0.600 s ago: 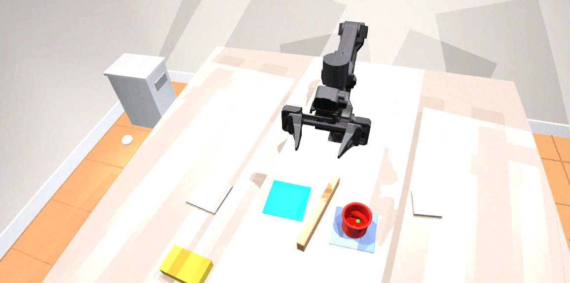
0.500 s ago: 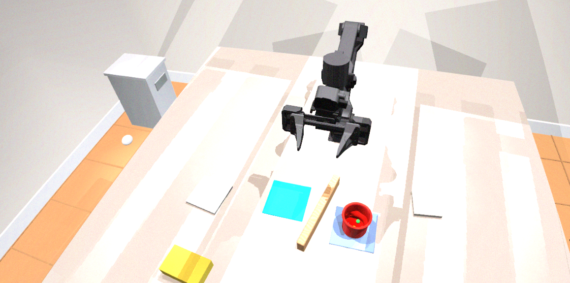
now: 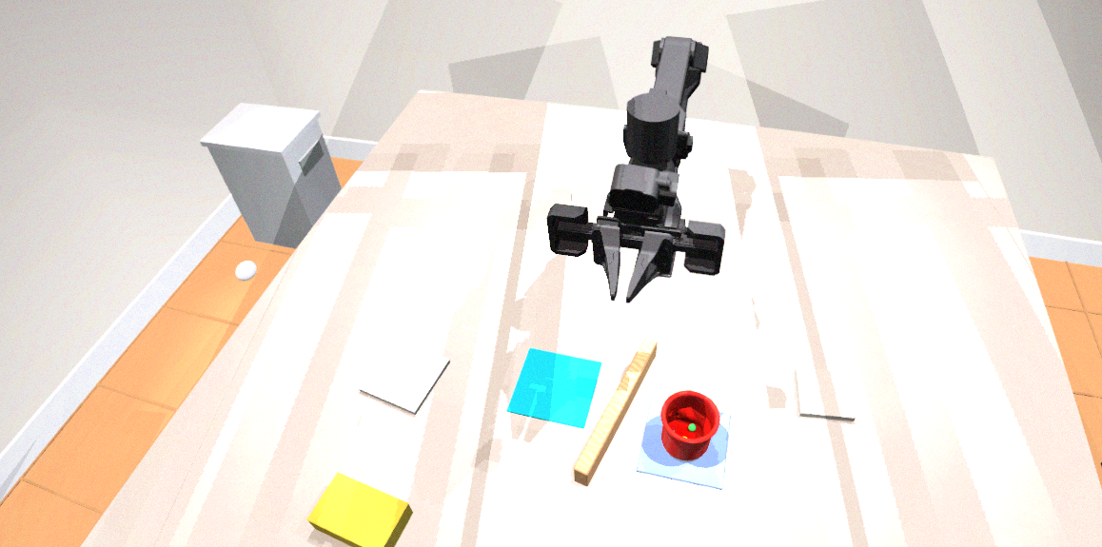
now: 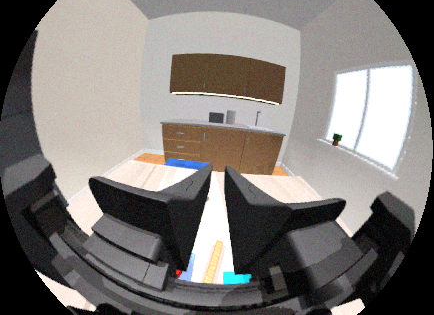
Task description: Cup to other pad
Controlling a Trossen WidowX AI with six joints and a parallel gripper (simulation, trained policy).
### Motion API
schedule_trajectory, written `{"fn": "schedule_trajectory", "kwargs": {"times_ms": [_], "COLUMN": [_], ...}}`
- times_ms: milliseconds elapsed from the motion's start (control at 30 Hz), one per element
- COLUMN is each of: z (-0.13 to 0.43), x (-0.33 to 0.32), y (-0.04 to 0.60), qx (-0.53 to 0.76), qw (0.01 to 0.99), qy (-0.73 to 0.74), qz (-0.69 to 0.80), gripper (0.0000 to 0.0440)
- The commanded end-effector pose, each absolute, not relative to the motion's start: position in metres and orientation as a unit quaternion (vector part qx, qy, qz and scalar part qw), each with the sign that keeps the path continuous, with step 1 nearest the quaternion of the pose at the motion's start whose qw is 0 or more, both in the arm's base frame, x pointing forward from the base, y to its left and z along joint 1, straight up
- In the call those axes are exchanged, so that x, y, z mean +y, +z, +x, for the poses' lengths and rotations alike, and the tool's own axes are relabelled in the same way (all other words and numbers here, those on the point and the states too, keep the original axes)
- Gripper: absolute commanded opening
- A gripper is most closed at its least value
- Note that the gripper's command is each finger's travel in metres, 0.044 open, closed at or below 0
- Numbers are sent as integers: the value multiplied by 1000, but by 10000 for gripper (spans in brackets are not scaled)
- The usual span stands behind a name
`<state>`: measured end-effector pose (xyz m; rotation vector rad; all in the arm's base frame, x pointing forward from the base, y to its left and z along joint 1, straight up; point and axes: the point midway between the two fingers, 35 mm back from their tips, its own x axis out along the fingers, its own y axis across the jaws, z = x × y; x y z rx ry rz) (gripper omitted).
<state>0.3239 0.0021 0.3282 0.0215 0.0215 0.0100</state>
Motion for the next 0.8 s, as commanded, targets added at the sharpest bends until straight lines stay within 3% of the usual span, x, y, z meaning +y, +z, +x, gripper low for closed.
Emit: {"fn": "schedule_trajectory", "kwargs": {"times_ms": [0, 133, 767], "z": [329, 334, 353], "x": [5, 9, 32], "y": [328, 330, 329], "qx": [28, 44, 147], "qw": [999, 998, 980], "qy": [7, 13, 26], "qz": [24, 41, 130], "gripper": [84, 122, 108]}}
